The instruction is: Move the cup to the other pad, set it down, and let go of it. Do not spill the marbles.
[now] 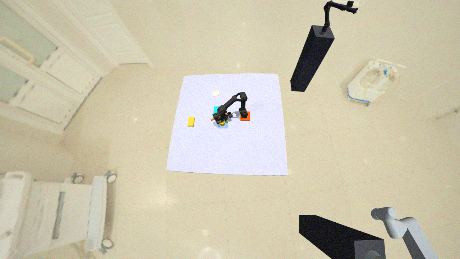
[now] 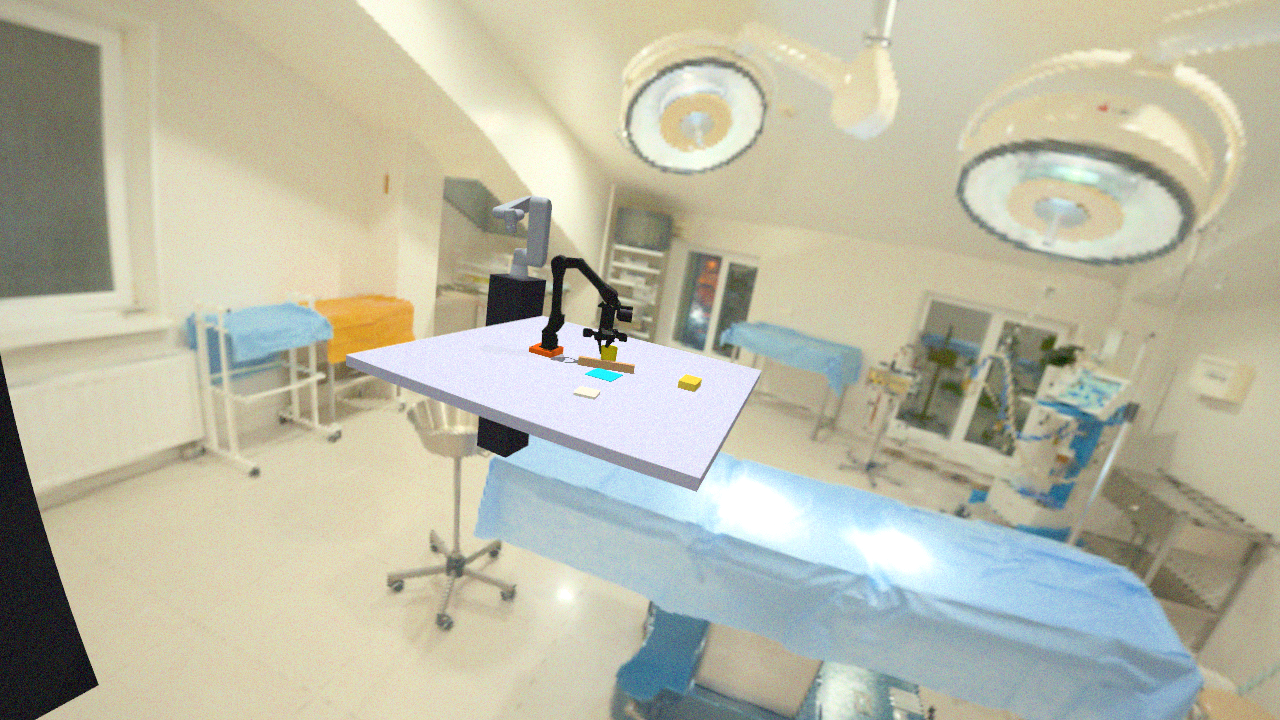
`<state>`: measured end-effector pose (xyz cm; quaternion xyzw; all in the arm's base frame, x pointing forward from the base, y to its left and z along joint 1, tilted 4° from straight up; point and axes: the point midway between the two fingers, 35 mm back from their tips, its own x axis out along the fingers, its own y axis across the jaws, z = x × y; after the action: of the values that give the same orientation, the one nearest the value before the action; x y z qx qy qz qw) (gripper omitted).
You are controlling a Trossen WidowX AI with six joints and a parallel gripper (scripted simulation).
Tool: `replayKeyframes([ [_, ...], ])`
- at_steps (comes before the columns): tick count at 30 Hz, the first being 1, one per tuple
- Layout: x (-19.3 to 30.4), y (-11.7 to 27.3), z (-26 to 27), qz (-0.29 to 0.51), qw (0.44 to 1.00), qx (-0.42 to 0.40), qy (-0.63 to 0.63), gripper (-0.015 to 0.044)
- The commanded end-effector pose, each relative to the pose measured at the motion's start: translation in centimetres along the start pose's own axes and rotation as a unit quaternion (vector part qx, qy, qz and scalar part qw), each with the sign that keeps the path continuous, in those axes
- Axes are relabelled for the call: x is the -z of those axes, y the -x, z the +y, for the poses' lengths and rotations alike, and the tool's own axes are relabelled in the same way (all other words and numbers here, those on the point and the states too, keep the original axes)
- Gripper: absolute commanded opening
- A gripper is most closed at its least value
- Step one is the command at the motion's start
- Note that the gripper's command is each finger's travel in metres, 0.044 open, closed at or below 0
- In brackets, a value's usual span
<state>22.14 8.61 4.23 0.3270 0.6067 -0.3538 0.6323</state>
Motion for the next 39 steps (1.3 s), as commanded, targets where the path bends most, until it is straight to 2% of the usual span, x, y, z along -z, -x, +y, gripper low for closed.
replayKeyframes([
  [1,0.0,0.0,0.0,0.0,1.0,0.0,0.0,0.0033],
  [5,0.0,0.0,0.0,0.0,1.0,0.0,0.0,0.0],
  [27,0.0,5.8,0.3,-0.001,1.0,0.0,0.002,0.0],
  [39,0.0,5.6,0.4,0.0,1.0,-0.001,0.004,0.0],
])
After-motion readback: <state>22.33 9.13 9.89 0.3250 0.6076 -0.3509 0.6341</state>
